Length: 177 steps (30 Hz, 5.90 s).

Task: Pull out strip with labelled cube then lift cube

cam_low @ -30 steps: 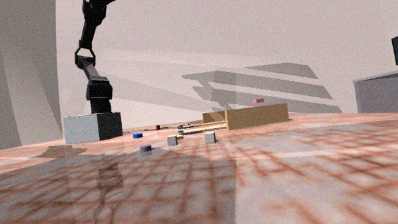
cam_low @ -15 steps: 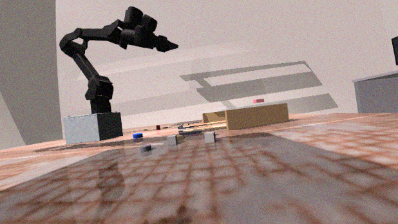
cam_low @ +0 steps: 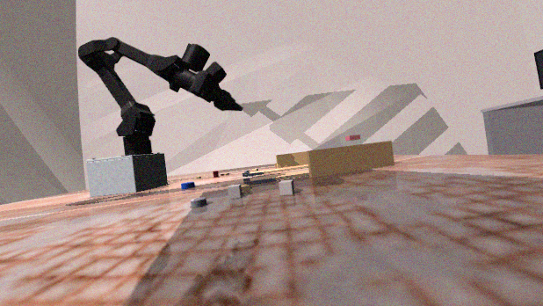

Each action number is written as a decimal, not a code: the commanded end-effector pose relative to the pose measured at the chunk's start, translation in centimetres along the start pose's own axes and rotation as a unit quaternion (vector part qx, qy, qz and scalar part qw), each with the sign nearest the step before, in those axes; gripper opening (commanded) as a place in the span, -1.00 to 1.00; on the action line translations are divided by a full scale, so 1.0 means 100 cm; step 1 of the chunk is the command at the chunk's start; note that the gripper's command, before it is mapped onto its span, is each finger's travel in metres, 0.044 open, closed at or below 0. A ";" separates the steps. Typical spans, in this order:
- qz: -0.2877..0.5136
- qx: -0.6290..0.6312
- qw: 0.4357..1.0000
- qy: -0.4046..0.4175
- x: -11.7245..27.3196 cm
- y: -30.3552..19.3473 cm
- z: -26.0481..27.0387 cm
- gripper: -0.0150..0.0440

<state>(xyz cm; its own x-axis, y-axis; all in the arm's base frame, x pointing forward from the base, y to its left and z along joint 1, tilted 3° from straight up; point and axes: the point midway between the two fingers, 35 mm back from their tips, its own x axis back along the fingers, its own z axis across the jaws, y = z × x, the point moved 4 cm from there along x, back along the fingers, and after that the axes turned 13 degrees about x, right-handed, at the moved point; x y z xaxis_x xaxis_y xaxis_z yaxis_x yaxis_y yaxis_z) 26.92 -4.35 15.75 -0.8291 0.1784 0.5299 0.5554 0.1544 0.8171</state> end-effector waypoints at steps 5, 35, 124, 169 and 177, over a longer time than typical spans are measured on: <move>0.103 0.024 0.994 0.039 -0.027 0.003 0.012 0.33; 0.432 0.107 0.882 0.154 -0.127 -0.027 0.077 -0.49; 0.432 0.107 0.882 0.154 -0.164 -0.073 0.089 -0.49; 0.434 0.107 0.881 0.155 -0.118 -0.112 0.081 -0.49; 0.435 0.107 0.881 0.155 -0.109 -0.120 0.080 -0.49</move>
<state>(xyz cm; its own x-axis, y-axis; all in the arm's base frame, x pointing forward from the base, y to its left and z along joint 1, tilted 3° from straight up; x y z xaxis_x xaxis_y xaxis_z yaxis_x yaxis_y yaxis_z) 30.97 -0.32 -1.08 -0.0712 0.0527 0.9961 0.9606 0.2726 0.0542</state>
